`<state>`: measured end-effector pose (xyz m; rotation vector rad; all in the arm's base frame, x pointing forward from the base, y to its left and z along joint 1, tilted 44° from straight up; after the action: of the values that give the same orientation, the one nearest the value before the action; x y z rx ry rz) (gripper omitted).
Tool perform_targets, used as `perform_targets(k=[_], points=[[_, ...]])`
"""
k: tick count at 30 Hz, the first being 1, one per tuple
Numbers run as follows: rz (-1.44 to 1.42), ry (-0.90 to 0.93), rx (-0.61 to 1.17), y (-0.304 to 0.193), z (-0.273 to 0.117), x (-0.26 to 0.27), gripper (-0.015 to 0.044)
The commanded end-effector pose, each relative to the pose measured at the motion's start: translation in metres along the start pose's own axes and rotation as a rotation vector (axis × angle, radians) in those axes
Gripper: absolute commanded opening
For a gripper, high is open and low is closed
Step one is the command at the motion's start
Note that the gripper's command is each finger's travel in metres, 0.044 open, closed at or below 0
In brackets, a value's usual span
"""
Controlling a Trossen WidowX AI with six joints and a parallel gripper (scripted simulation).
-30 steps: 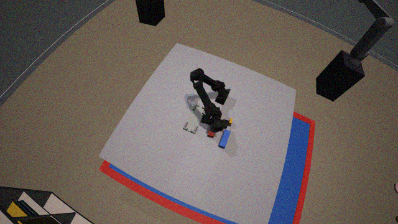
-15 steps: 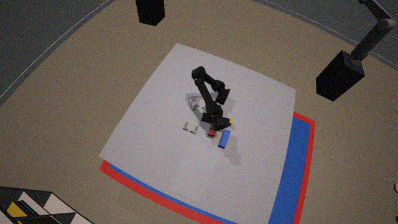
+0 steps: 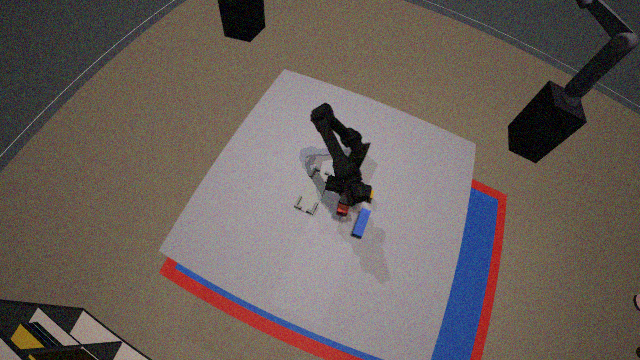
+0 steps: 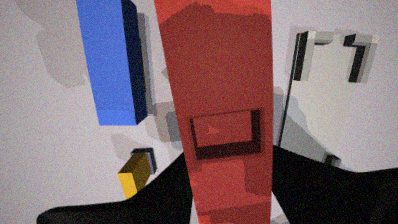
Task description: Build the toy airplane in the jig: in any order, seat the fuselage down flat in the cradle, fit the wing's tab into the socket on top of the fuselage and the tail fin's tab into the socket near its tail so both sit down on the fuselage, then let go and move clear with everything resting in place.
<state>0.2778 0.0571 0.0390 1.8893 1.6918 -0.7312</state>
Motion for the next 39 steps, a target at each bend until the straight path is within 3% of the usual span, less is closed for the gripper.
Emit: perform_targets(k=[1,12,39], points=[[0.006,0.006,-0.001,-0.001,-0.016,0.0,0.0],[0.011,0.001,0.003,-0.005,-0.038,-0.003,0.0],[0.084,0.018,-0.001,0.001,-0.001,-0.082,0.0]])
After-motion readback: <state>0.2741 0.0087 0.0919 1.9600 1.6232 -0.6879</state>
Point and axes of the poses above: the point midway between the two fingers, 35 mm back from their tips, its own z axis out along the fingers, its own x axis across the jaws, y = z × x, the point moved 3 cm from there along -z, back along the fingers, and after that the axes turned 12 degrees about z, right-handed, at the moved point
